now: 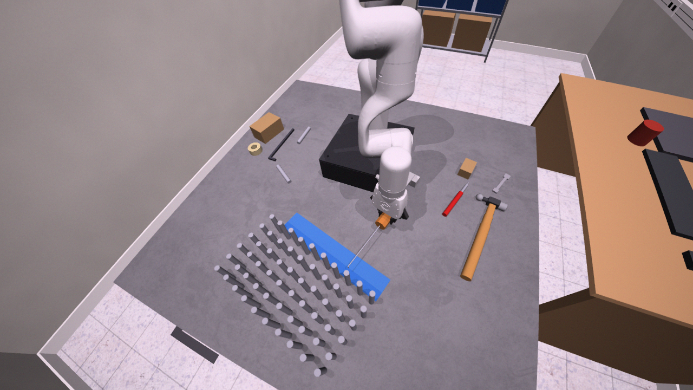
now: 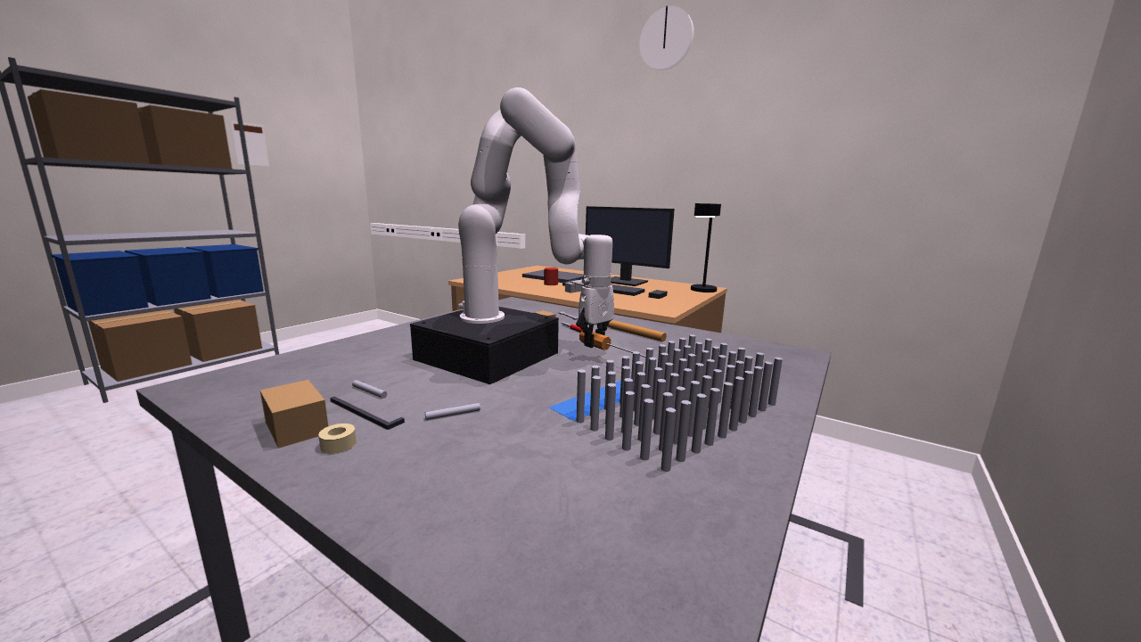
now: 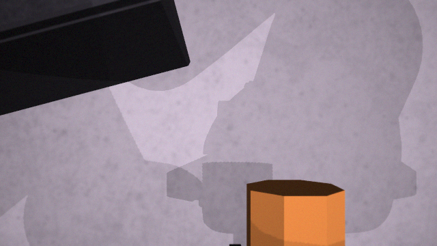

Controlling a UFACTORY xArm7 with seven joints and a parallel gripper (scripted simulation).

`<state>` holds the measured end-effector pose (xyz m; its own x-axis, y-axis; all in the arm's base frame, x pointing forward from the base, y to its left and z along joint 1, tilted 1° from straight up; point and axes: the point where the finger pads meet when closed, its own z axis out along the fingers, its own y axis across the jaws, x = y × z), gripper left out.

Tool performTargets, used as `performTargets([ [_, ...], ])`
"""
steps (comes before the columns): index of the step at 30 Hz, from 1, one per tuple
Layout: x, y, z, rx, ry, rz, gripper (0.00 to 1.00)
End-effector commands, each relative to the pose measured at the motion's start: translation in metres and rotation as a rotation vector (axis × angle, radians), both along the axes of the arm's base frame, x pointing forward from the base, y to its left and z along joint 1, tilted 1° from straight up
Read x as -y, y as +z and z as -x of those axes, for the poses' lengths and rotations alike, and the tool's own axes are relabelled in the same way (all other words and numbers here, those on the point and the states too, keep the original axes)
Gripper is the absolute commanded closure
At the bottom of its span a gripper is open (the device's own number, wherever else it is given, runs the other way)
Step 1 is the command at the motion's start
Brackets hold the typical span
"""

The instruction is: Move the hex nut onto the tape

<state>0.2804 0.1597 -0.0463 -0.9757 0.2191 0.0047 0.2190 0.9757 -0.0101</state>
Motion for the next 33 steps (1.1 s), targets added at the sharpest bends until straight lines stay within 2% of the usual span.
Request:
performTargets([
  [1, -0.001, 0.001, -0.001, 0.002, 0.000, -0.002, 1.00],
  [9, -0.001, -0.001, -0.001, 0.002, 0.000, -0.001, 1.00],
  [24, 0.000, -0.027, -0.001, 0.002, 0.000, -0.001, 1.00],
  [33, 0.000, -0.031, -0.001, 0.002, 0.000, -0.001, 1.00],
])
